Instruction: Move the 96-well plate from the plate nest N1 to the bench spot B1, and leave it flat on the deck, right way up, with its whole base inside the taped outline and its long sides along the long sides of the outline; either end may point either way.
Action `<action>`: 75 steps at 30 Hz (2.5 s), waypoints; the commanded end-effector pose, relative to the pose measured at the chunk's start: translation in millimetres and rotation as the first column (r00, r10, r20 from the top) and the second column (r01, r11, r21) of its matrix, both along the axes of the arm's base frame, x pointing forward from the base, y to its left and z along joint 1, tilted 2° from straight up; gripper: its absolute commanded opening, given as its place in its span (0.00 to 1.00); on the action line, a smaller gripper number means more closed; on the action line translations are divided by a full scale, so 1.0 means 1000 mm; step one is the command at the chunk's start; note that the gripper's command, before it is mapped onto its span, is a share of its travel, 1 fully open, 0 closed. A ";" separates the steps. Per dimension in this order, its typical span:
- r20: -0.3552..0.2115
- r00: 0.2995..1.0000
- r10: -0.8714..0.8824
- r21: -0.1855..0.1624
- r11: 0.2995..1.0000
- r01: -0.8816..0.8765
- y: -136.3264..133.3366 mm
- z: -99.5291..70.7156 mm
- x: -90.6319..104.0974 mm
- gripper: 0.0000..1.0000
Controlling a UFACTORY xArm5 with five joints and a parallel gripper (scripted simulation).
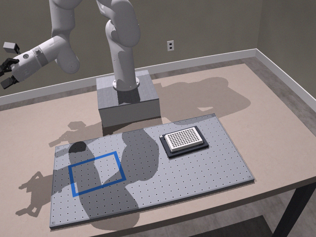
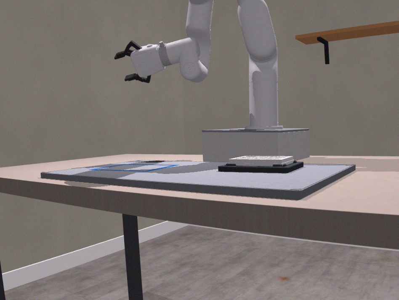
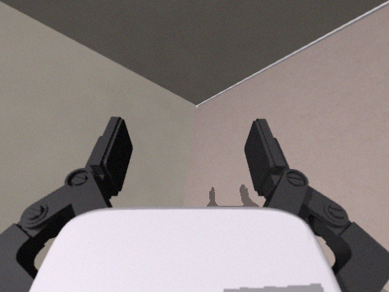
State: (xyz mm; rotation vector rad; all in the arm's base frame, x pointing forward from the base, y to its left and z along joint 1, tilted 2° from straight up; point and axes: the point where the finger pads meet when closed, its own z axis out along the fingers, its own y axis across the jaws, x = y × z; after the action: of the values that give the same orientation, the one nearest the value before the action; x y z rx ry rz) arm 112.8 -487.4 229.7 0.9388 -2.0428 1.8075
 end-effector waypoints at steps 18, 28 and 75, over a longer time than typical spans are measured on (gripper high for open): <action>-0.141 0.969 0.204 0.140 0.973 -0.185 -0.002 -0.019 0.091 1.00; -0.218 0.921 0.324 0.220 0.935 -0.277 0.011 -0.025 0.136 1.00; -0.403 0.555 0.728 0.498 0.683 -0.534 0.112 -0.043 0.285 1.00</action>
State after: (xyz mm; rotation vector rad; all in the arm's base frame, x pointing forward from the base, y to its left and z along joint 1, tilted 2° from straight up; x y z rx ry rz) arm 390.7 -382.1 185.5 2.2357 -1.7130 1.1678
